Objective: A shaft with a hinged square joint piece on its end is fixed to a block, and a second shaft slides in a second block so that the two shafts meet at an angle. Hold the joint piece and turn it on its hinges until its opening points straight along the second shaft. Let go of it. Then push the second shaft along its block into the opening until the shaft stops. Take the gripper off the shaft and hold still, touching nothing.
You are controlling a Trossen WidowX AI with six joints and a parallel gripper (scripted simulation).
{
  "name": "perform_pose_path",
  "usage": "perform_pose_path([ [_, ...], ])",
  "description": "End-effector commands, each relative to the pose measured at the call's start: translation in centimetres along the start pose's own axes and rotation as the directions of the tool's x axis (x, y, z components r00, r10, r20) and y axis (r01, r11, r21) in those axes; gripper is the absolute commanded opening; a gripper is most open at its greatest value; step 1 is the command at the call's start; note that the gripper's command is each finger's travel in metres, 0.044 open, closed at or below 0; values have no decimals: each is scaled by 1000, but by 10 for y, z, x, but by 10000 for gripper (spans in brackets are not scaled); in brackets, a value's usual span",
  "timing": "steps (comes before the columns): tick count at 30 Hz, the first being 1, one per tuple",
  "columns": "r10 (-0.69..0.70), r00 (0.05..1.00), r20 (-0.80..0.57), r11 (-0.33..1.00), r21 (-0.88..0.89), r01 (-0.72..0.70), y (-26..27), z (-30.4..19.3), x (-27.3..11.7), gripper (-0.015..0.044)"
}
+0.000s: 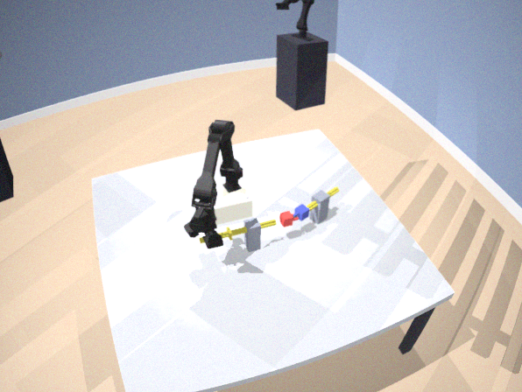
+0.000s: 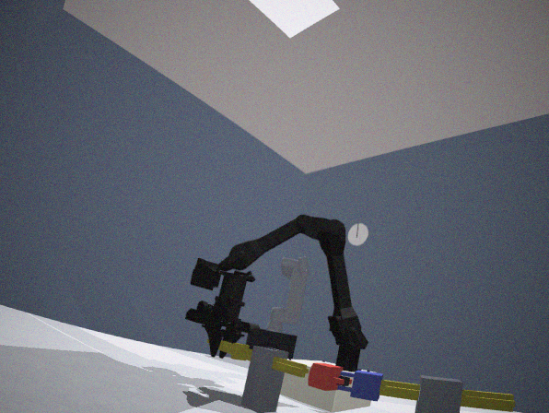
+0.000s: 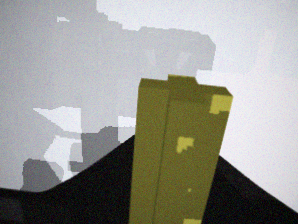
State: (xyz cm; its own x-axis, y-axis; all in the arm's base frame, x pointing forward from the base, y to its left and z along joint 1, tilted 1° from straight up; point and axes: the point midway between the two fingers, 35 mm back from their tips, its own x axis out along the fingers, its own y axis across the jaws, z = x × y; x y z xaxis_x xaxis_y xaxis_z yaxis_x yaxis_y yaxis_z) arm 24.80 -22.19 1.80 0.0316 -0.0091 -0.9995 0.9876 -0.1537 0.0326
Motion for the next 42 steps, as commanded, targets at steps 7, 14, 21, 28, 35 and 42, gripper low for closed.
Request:
perform_pose_path([
  [7,0,1000,-2,1000,1,0,0,-16,2,0],
  [14,0,1000,-3,1000,1,0,0,-27,2,0],
  [21,0,1000,-4,1000,1,0,0,-37,2,0],
  [28,0,1000,-5,1000,1,0,0,-48,2,0],
  [35,0,1000,-6,1000,1,0,0,-59,2,0],
  [42,0,1000,-7,1000,1,0,0,-64,2,0],
])
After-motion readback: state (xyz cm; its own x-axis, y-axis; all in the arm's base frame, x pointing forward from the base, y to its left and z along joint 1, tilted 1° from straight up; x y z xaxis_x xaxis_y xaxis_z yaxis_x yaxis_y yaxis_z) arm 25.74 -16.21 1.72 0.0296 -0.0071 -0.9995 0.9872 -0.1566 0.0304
